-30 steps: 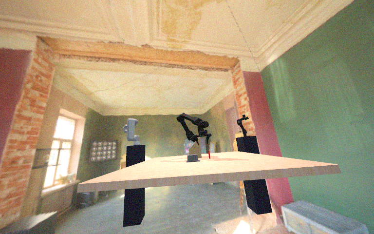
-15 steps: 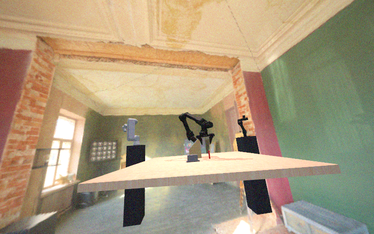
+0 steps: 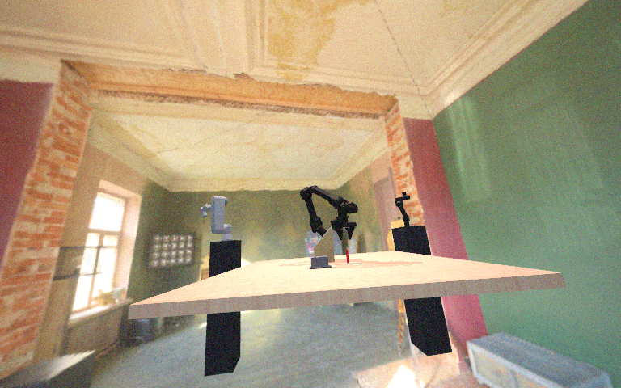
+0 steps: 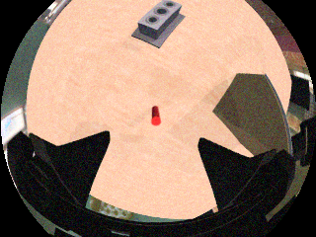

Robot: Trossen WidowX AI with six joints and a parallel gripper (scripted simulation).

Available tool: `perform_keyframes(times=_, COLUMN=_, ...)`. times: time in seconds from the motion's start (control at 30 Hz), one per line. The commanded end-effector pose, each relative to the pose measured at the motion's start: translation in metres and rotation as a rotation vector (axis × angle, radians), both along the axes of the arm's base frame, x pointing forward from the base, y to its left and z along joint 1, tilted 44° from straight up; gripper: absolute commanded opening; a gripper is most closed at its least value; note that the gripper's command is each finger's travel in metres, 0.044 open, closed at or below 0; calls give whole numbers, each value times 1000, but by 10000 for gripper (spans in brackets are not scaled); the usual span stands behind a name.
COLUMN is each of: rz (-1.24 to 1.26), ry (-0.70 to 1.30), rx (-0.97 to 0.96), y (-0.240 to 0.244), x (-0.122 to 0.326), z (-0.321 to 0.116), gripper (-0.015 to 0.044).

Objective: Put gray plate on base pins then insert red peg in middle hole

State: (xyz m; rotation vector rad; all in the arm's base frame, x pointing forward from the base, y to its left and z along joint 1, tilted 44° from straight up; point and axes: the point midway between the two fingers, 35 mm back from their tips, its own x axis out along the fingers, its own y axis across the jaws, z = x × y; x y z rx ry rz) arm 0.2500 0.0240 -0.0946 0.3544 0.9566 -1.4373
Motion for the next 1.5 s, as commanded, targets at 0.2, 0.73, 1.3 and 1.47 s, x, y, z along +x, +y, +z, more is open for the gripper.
perform_keyframes(times=0.2, rz=-27, ry=-24, rx=-4, y=-17, x=-8, z=-22, gripper=440)
perform_keyframes(times=0.73, rz=-26, ry=-24, rx=-5, y=-35, x=-10, z=-40, gripper=440)
perform_keyframes(times=1.3, rz=-26, ry=-24, rx=-6, y=-54, x=-14, z=-60, gripper=440)
perform_keyframes(times=1.47, rz=-26, ry=-23, rx=-7, y=-60, x=-16, z=-66, gripper=440)
